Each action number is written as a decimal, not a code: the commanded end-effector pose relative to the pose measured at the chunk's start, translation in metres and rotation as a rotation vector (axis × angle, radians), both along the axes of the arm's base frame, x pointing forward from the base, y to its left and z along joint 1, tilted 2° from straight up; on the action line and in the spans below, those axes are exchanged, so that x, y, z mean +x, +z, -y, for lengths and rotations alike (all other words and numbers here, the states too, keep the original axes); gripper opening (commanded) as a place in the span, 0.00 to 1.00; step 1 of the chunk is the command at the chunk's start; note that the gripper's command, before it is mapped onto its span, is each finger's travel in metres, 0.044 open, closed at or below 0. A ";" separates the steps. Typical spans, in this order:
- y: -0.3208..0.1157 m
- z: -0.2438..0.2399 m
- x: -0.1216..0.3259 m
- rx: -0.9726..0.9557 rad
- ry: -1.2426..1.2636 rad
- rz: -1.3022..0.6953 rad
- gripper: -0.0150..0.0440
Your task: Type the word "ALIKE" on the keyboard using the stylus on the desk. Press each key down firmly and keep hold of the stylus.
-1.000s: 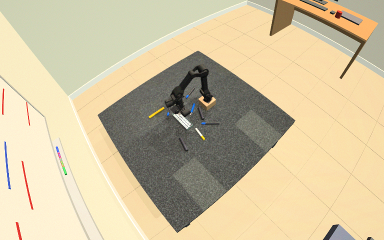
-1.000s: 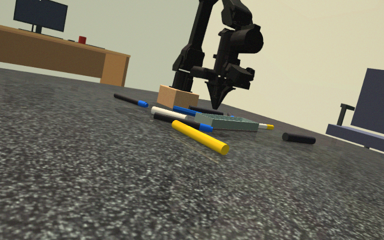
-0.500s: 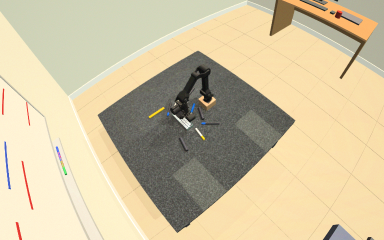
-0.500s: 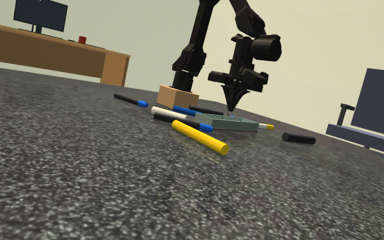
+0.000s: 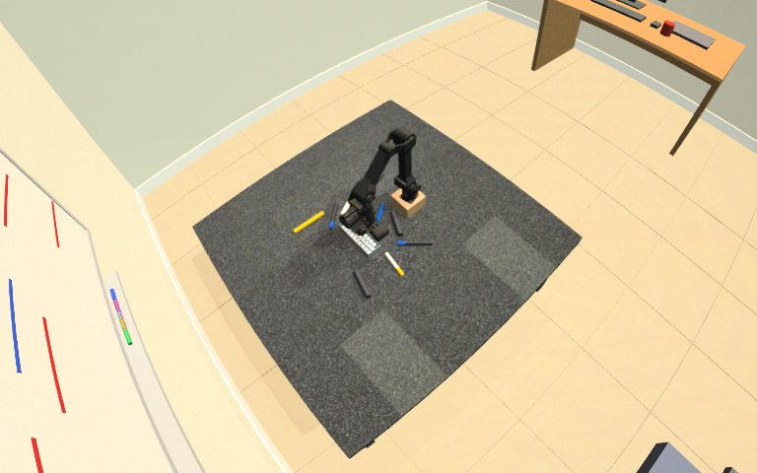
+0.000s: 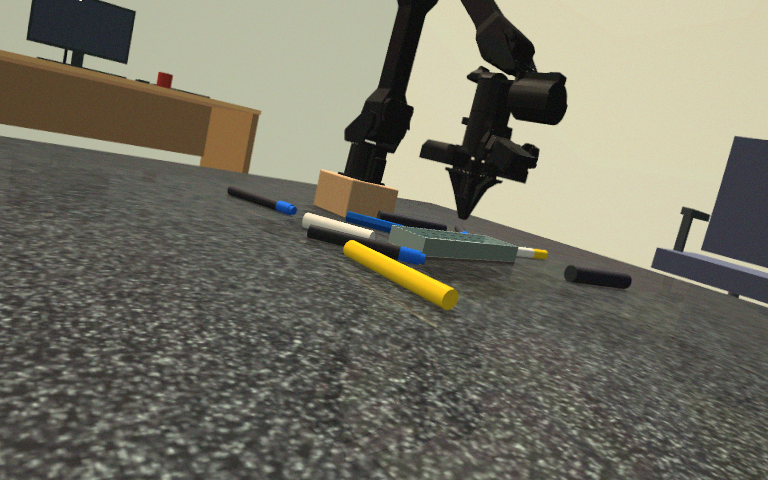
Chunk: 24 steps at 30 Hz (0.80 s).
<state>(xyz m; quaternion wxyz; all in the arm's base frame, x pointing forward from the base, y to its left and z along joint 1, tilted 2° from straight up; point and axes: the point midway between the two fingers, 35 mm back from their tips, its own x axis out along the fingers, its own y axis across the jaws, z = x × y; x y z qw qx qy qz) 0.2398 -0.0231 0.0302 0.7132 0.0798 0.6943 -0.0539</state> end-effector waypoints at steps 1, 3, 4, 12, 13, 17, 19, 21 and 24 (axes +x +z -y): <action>0.043 0.002 0.002 -0.004 -0.005 0.017 0.25; 0.053 0.002 0.000 -0.004 -0.005 0.017 0.25; 0.053 0.002 0.000 -0.004 -0.005 0.017 0.25; 0.048 0.002 0.005 -0.004 -0.005 0.019 0.25; 0.048 0.002 0.004 -0.003 -0.005 0.021 0.25; 0.047 0.003 0.002 -0.006 -0.071 0.008 0.43; 0.042 0.005 -0.004 -0.019 -0.253 -0.030 0.51; 0.037 0.008 -0.010 -0.039 -0.452 -0.068 0.51; 0.031 0.013 -0.020 -0.083 -0.750 -0.116 0.51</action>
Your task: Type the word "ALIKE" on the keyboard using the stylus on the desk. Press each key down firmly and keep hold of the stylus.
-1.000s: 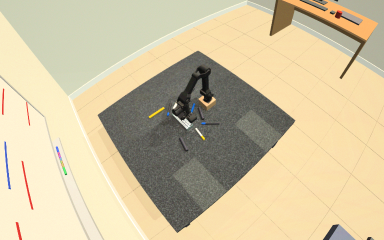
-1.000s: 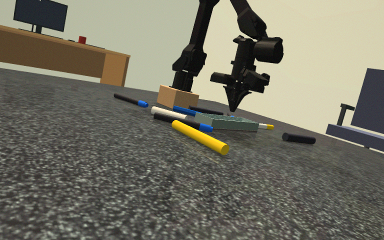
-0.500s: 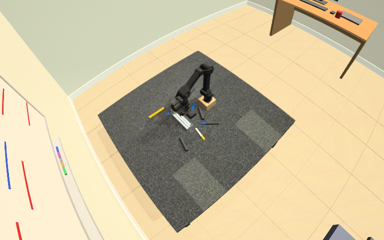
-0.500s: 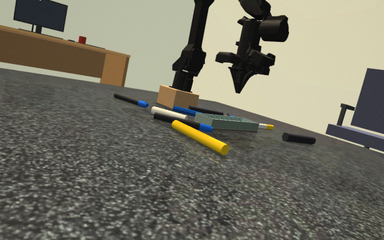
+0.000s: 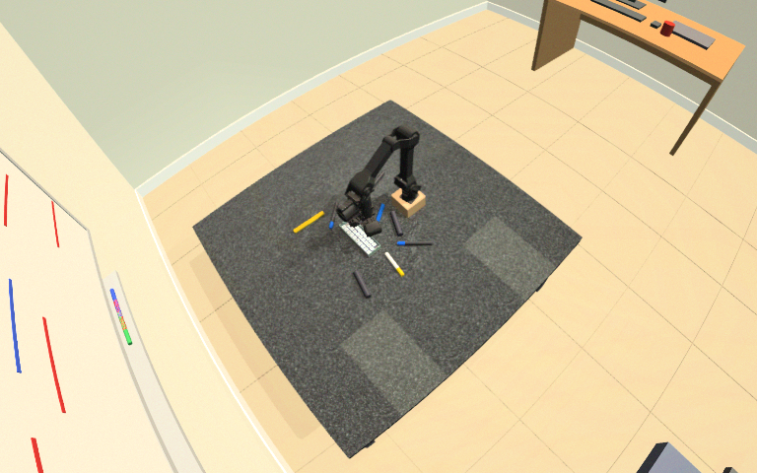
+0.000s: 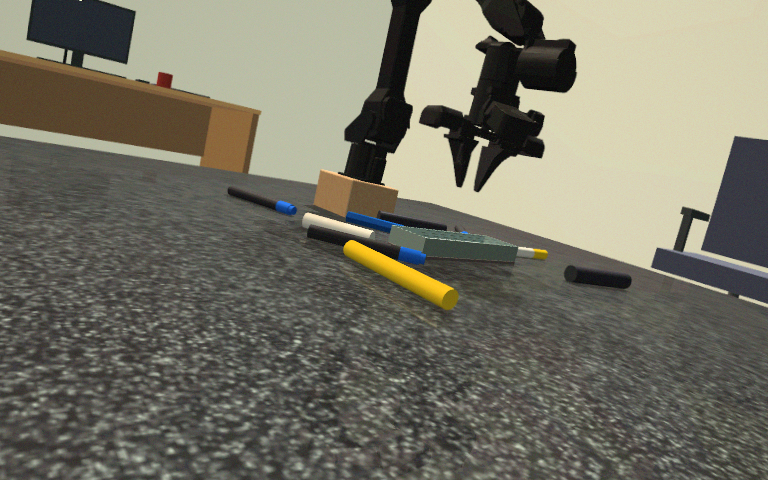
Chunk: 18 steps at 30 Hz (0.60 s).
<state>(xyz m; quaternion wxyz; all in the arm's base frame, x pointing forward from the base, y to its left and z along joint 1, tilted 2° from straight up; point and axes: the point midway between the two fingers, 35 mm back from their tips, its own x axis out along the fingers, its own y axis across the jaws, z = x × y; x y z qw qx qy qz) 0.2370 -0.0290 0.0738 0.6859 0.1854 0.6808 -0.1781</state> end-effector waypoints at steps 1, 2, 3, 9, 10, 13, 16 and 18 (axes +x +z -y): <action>-0.015 0.008 -0.021 -0.070 -0.519 -0.108 0.51; -0.017 0.010 -0.024 -0.088 -0.618 -0.121 0.51; -0.019 0.011 -0.027 -0.108 -0.716 -0.133 0.51; -0.028 0.019 -0.047 -0.248 -1.236 -0.176 0.51; -0.028 0.020 -0.049 -0.262 -1.284 -0.176 0.51; -0.030 0.022 -0.054 -0.307 -1.428 -0.174 0.51; -0.032 0.024 -0.061 -0.364 -1.570 -0.170 0.51; -0.033 0.025 -0.064 -0.396 -1.665 -0.161 0.51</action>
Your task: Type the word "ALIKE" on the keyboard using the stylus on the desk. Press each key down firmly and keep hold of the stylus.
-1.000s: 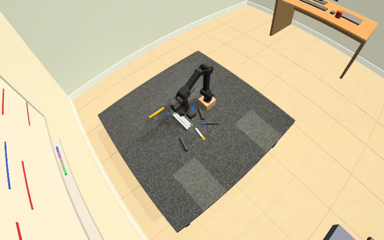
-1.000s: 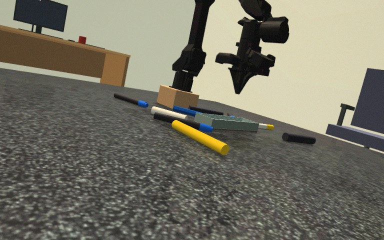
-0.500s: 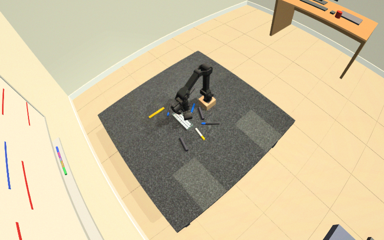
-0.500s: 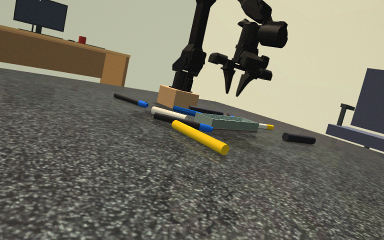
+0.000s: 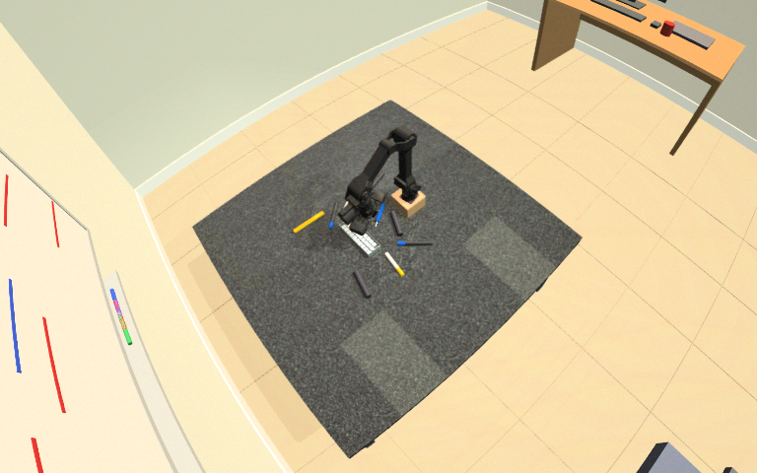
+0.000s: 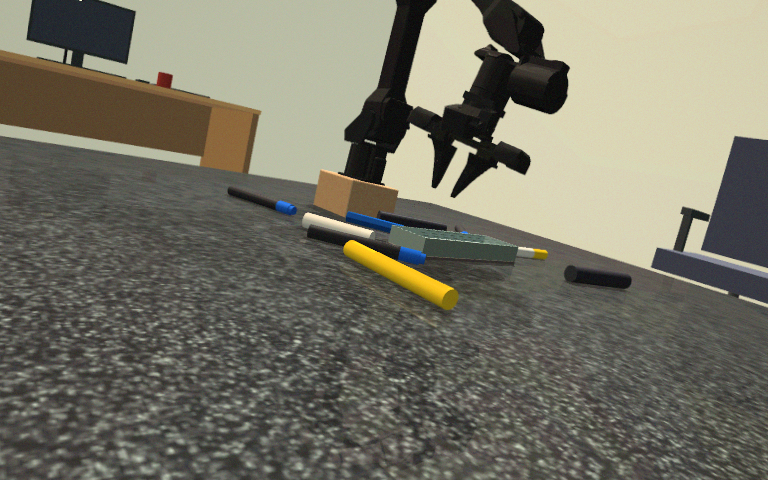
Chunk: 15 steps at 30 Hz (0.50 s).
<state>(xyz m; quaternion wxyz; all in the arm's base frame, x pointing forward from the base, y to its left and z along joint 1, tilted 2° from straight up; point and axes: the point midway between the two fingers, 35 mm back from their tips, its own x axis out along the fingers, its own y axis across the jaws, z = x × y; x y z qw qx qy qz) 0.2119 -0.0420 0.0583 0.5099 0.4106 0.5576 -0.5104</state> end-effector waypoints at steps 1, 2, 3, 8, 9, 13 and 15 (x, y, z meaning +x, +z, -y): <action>-0.018 0.013 -0.041 -0.280 -0.803 -0.120 0.51; -0.018 0.013 -0.043 -0.299 -0.849 -0.120 0.51; -0.019 0.014 -0.045 -0.318 -0.896 -0.119 0.51; -0.020 0.015 -0.052 -0.417 -1.115 -0.114 0.51; -0.021 0.015 -0.053 -0.435 -1.159 -0.109 0.51; -0.021 0.015 -0.054 -0.474 -1.258 -0.097 0.51; -0.021 0.015 -0.054 -0.474 -1.258 -0.097 0.51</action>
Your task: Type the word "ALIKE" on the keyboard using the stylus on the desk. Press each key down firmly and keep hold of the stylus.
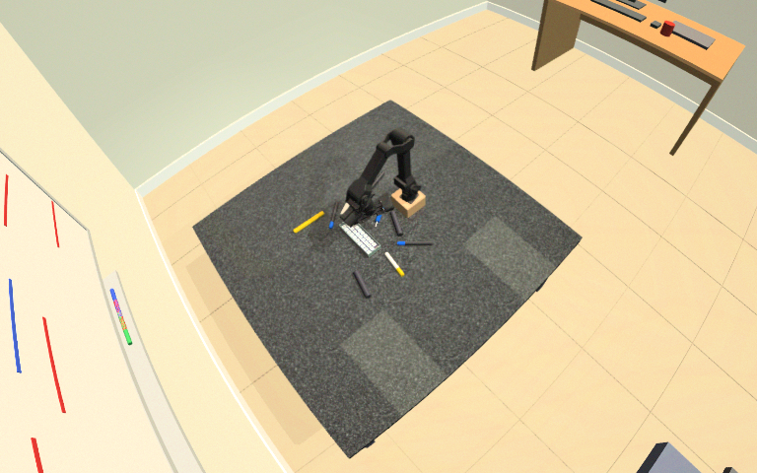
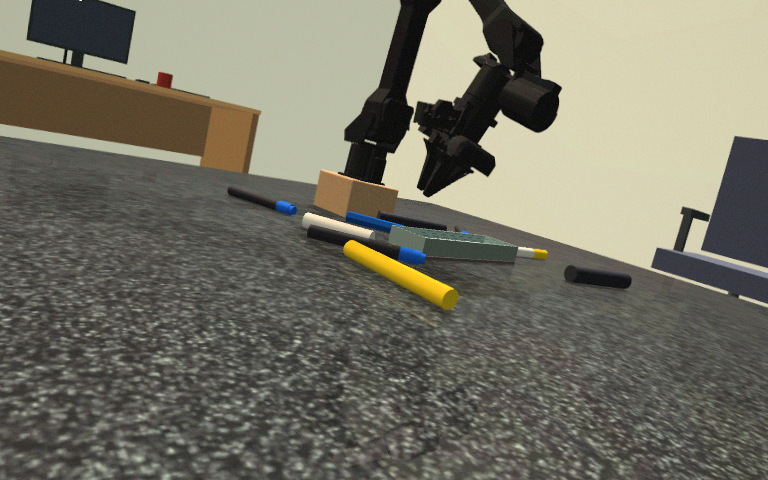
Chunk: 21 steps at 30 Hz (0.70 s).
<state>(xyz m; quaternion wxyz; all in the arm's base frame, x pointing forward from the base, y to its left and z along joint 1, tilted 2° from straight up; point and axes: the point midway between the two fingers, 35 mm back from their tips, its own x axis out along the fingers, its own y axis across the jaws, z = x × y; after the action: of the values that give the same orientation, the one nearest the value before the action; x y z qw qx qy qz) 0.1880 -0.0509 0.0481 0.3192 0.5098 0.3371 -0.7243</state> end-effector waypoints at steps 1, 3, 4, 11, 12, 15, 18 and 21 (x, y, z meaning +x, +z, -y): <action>-0.011 0.006 -0.030 -0.255 -0.536 -0.071 0.51; -0.011 0.006 -0.030 -0.255 -0.536 -0.071 0.51; -0.011 0.006 -0.030 -0.255 -0.536 -0.071 0.51; -0.011 0.007 -0.030 -0.255 -0.536 -0.071 0.51; -0.011 0.007 -0.030 -0.255 -0.536 -0.071 0.51; -0.011 0.007 -0.031 -0.255 -0.536 -0.071 0.51; -0.011 0.007 -0.031 -0.255 -0.536 -0.071 0.51; -0.013 0.007 -0.030 -0.255 -0.536 -0.071 0.51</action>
<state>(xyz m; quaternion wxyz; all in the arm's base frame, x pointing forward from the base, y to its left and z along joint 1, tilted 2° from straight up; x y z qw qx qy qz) 0.1596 -0.0571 0.0375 0.1677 0.5139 0.1126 -0.8337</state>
